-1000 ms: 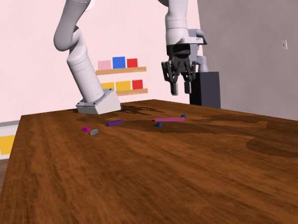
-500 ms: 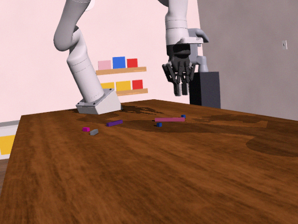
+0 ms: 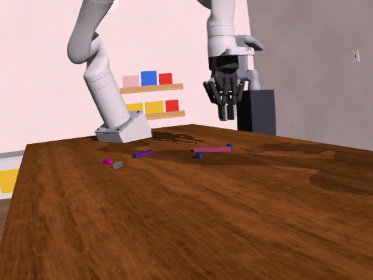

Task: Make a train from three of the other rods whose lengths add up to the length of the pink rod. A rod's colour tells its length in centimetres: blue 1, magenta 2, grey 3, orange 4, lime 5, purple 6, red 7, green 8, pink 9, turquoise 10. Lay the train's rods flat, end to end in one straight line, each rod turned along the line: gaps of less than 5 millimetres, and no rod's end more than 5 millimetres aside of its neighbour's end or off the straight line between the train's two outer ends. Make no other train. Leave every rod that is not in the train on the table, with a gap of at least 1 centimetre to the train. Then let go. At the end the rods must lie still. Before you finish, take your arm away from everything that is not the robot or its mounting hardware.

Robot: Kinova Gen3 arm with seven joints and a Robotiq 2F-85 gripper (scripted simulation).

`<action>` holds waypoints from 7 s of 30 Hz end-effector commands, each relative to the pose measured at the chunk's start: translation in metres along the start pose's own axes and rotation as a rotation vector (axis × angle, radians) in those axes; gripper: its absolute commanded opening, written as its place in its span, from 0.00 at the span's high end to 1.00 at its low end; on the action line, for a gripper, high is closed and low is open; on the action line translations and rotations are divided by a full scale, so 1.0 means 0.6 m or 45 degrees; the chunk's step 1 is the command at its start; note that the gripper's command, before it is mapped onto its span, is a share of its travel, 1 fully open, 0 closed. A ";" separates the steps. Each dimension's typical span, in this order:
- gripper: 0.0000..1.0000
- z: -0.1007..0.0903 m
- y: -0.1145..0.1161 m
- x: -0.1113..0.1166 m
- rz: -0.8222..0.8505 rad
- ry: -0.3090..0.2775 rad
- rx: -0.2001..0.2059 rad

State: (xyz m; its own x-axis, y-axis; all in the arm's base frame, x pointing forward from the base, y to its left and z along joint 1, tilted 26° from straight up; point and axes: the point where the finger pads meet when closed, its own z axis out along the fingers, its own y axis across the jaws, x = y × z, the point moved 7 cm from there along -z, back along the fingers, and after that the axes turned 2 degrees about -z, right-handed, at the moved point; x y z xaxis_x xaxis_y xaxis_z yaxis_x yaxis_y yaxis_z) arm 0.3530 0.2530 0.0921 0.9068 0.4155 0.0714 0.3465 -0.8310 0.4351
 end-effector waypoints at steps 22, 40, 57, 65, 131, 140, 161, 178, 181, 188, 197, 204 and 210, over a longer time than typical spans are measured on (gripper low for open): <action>0.76 0.049 -0.003 0.000 0.013 0.000 0.000; 0.76 0.081 -0.005 -0.001 0.013 0.000 0.000; 0.76 0.084 -0.005 -0.001 0.013 0.000 0.000; 0.76 0.084 -0.005 -0.001 0.013 0.000 0.000; 0.76 0.084 -0.005 0.000 0.013 0.000 0.000; 0.76 0.085 -0.005 0.000 0.013 0.000 0.000; 0.76 0.110 -0.005 0.000 0.013 0.000 0.000; 0.76 0.112 -0.005 0.000 0.013 0.000 0.000; 0.76 0.112 -0.005 0.000 0.013 0.000 0.000; 0.76 0.112 -0.005 0.000 0.013 0.000 0.000; 0.76 0.112 -0.005 0.000 0.013 0.000 0.000; 0.76 0.112 -0.005 0.000 0.013 0.000 0.000; 0.95 0.112 -0.005 0.000 0.013 0.000 0.000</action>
State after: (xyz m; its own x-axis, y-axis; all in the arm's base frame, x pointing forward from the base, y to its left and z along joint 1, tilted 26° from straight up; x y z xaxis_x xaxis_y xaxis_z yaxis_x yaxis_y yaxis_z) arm 0.3680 0.2302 0.0298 0.9107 0.4062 0.0747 0.3368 -0.8351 0.4349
